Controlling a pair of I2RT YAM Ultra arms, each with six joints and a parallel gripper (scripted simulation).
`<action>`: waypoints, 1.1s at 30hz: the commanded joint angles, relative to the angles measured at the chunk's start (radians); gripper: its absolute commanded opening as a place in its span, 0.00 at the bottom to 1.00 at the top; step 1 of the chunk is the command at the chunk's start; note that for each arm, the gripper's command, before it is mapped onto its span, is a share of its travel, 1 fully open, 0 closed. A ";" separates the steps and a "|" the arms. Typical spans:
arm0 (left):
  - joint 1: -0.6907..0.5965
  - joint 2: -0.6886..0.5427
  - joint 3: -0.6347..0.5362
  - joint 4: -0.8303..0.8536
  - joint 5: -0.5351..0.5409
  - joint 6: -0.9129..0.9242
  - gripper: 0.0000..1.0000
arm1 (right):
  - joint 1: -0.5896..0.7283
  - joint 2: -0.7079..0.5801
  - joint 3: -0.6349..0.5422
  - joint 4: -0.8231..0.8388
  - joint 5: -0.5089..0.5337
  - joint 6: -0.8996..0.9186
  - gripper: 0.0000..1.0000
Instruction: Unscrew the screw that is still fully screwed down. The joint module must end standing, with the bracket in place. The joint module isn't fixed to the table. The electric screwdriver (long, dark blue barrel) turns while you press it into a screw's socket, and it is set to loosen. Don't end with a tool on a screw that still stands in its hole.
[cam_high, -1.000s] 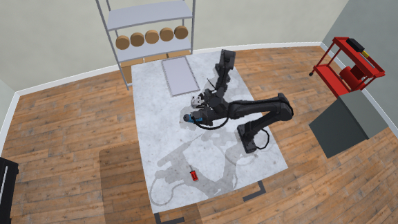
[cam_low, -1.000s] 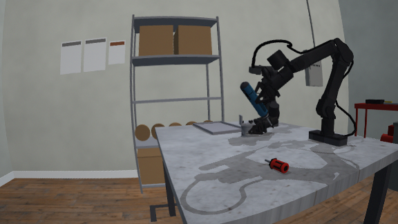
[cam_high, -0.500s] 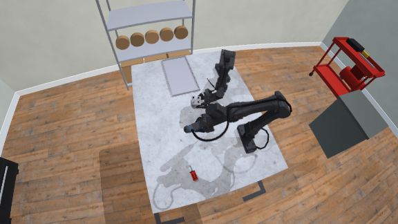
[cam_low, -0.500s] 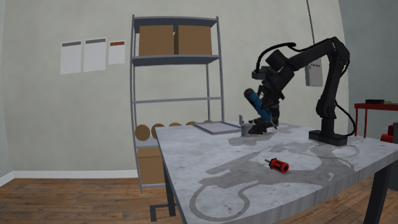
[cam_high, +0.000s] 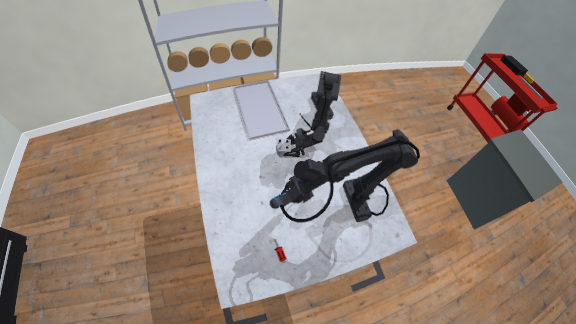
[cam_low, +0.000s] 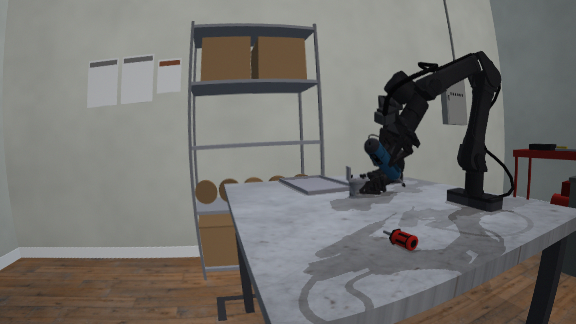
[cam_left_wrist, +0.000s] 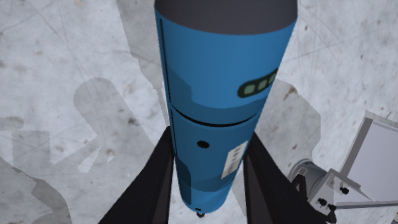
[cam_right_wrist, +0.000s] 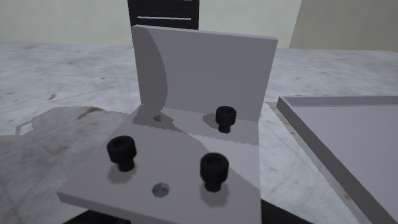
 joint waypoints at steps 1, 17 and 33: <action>-0.003 -0.034 0.050 0.029 0.005 -0.020 0.42 | -0.001 -0.006 0.003 0.002 0.001 0.001 0.59; 0.121 0.028 0.111 -0.117 0.006 -0.115 0.42 | -0.001 -0.006 0.003 0.002 0.001 0.001 0.59; 0.254 0.091 0.171 -0.281 0.005 -0.211 0.42 | -0.001 -0.006 0.003 0.002 0.001 0.001 0.59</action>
